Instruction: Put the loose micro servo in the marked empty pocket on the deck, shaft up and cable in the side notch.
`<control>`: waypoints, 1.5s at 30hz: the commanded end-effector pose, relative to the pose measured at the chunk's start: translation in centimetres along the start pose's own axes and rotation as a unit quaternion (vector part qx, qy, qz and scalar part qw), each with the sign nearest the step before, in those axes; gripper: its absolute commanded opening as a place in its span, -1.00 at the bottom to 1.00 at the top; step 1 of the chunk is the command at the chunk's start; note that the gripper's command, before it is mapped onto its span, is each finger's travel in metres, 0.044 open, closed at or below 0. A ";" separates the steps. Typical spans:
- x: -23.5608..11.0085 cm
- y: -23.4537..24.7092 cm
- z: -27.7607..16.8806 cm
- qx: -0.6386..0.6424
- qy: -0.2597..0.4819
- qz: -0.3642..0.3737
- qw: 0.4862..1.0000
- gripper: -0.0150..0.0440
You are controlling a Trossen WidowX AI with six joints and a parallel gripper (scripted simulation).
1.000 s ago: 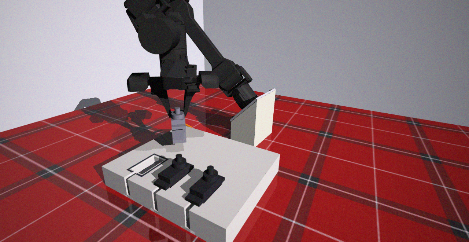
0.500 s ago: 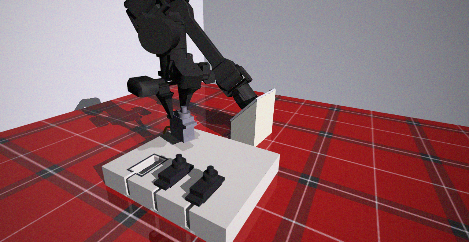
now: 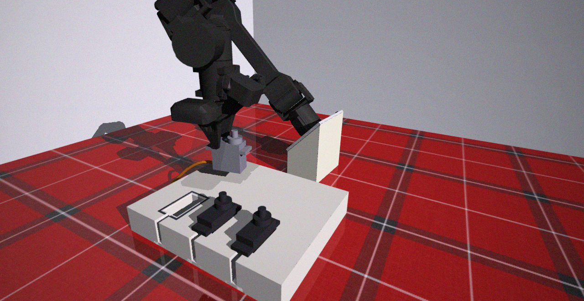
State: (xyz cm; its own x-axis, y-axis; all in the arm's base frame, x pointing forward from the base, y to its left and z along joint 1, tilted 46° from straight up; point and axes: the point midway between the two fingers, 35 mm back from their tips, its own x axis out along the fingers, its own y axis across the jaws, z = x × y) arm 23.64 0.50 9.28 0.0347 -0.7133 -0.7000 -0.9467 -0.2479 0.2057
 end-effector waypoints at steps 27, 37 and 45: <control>-0.1 -0.1 0.1 -0.507 -0.001 -0.003 0.862 -0.49; -0.1 -0.1 0.1 -0.614 0.000 -0.003 0.789 -0.49; -0.1 -0.5 0.0 -0.614 0.000 -0.003 0.789 -0.49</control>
State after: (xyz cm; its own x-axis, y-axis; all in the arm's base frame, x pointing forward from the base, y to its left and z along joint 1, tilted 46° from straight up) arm 23.69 0.53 9.25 0.0344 -0.7133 -0.7000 0.0687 -0.6971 0.7137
